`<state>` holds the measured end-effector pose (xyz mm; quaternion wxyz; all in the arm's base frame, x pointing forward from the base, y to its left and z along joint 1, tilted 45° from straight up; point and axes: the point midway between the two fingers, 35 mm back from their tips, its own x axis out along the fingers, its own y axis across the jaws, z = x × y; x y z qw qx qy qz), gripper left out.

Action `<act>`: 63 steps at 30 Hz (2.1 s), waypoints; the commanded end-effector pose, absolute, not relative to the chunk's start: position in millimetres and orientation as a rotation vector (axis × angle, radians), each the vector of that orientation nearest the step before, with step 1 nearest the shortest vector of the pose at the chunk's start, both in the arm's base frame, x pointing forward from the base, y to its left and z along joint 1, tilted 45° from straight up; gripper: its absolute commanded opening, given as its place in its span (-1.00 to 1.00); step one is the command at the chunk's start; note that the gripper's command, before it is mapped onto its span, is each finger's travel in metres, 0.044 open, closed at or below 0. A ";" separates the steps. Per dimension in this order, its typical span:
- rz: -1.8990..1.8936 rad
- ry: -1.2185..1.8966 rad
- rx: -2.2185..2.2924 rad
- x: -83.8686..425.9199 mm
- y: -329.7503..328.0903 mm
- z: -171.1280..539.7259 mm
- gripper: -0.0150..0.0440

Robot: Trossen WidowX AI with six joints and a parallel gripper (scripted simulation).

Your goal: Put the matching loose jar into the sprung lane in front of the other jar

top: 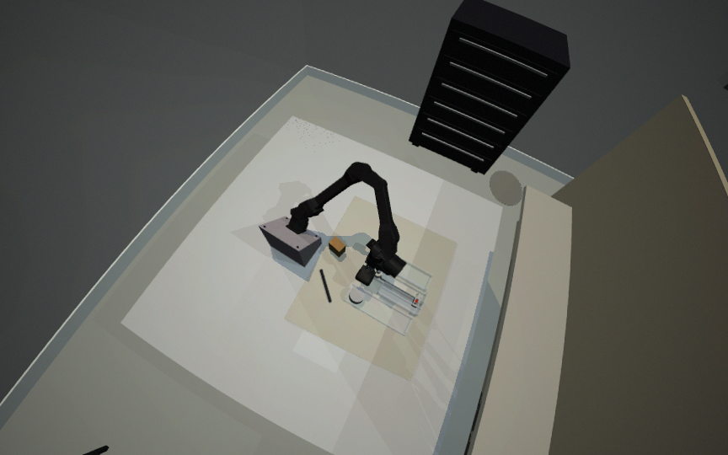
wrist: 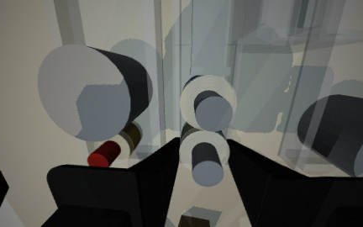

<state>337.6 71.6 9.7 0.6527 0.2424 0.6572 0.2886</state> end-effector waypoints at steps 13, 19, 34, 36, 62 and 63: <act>0.659 1.481 0.556 336.7 72.6 10.3 -0.49; 0.659 1.481 0.556 335.7 72.5 10.3 -0.49; 0.659 1.481 0.556 333.1 72.4 10.2 -0.49; 0.659 1.481 0.556 332.8 72.4 10.2 -0.49; 0.659 1.481 0.556 331.5 71.0 9.4 0.13; 0.659 1.481 0.556 331.5 71.0 9.4 0.22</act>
